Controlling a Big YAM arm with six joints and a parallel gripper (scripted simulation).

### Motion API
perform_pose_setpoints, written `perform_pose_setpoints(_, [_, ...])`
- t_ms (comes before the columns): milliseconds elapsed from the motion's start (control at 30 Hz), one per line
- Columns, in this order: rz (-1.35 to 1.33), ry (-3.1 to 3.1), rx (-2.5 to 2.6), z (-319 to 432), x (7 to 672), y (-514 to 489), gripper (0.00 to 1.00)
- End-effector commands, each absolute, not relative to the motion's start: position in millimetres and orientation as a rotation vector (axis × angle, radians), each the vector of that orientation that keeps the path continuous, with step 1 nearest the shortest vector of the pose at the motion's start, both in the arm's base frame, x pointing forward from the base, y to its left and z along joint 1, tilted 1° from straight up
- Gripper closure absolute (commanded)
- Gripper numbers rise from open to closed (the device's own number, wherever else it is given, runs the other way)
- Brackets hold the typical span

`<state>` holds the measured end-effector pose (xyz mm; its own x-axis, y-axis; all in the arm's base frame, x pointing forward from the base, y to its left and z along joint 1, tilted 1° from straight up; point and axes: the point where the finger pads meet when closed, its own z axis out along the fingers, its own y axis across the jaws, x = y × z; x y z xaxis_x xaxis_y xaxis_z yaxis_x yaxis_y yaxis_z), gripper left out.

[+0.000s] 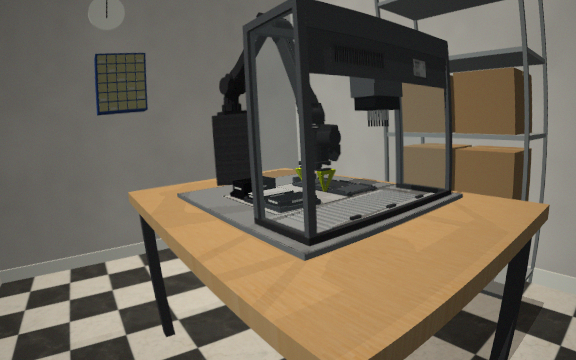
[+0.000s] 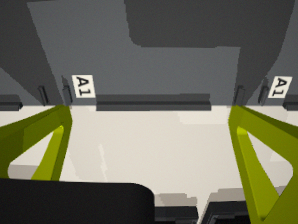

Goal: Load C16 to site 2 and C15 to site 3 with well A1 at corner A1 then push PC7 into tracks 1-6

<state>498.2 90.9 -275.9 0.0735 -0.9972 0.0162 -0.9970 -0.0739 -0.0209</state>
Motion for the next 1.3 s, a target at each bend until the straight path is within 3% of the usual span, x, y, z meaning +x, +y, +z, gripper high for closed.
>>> perform_pose_setpoints(0, [-0.030, 2.104, -2.307, -279, 504, 111, 0.00])
perform_pose_setpoints(733, [-0.039, 2.118, -2.291, -268, 508, 81, 0.00])
perform_pose_setpoints(1267, [-0.044, 2.101, -2.300, -202, 507, 89, 0.00])
